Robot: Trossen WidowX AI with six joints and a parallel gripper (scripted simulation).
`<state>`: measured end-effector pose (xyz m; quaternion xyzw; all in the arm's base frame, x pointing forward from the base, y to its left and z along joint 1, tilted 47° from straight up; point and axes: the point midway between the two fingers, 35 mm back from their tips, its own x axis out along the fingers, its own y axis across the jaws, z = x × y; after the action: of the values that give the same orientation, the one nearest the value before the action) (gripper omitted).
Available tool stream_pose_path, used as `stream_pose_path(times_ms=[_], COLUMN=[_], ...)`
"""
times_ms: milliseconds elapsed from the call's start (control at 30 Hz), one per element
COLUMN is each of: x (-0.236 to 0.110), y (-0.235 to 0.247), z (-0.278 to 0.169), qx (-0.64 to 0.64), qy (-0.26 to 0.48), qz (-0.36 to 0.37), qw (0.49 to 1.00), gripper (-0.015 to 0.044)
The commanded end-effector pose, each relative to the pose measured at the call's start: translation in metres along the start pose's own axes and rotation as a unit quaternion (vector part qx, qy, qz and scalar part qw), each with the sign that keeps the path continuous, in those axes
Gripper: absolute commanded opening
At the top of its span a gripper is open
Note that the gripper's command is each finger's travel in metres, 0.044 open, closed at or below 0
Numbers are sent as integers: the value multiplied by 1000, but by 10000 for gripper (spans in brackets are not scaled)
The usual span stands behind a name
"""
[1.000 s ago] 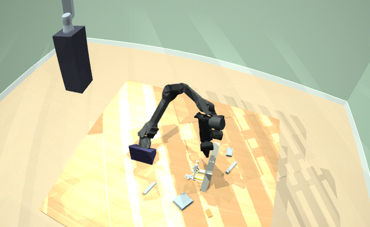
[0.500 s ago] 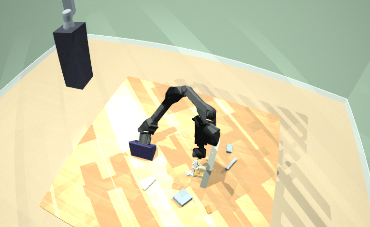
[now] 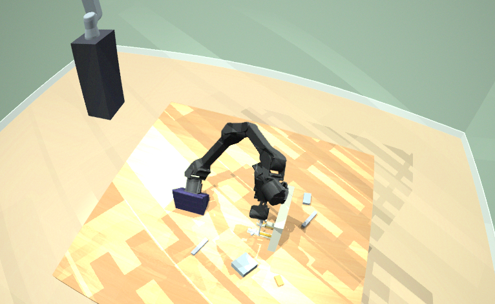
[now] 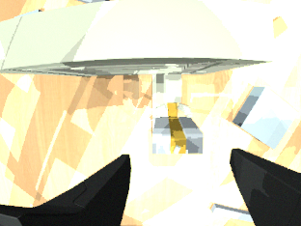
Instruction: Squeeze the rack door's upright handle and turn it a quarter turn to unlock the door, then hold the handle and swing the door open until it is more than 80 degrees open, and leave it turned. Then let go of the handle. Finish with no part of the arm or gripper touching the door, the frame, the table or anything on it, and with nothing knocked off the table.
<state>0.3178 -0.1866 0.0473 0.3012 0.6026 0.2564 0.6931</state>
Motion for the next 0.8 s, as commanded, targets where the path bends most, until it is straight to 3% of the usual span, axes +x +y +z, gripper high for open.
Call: stream_pose_path(times_ms=[0, 767], x=[6, 43], y=[0, 0], z=[2, 0], qx=[1, 15], qy=[4, 42], qz=[2, -3], qw=[1000, 999], gripper=[280, 280])
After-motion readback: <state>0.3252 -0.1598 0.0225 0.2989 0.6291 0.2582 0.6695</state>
